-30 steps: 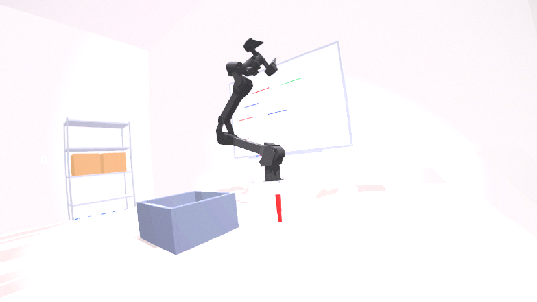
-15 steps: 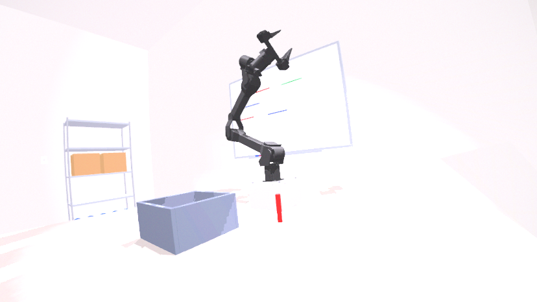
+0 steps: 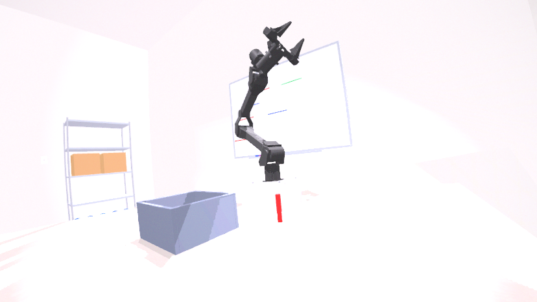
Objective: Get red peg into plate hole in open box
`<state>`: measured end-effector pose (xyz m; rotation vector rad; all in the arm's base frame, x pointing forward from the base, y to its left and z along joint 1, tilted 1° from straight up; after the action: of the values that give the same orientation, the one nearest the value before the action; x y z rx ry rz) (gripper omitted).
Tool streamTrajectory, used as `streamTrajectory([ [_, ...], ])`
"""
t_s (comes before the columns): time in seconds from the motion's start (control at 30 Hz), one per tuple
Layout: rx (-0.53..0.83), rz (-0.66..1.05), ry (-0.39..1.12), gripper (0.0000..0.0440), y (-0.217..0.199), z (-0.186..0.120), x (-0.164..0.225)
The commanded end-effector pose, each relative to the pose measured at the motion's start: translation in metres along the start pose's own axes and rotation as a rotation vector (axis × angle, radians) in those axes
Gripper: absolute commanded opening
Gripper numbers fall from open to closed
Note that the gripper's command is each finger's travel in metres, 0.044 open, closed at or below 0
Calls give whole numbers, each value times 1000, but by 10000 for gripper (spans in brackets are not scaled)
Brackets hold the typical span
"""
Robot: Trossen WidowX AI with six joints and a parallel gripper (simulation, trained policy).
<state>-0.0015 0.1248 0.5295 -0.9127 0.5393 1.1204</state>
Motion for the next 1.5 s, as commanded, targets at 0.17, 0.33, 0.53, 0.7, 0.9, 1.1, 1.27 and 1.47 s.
streamTrajectory([
  [0.17,158,144,199,440,-24,4,54],
  [0.33,270,226,306,440,-40,-1,85],
  [0.53,413,322,427,440,-58,-13,120],
  [0.7,536,402,522,440,-71,-28,148],
  [0.9,688,497,632,440,-83,-50,179],
  [1.1,842,593,738,440,-92,-75,208],
  [1.27,969,675,825,440,-95,-98,229],
  [1.47,1119,777,930,440,-94,-126,253],
])
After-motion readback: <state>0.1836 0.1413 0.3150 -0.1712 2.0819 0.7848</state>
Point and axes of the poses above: the point midway between the two fingers, 35 mm back from their tips, its own z axis out along the fingers, its own y axis across the jaws, x = y × z, the point moved 2 cm from there along -z, back along the fingers, and after that the axes turned 2 degrees about -z, right-handed, at the moved point
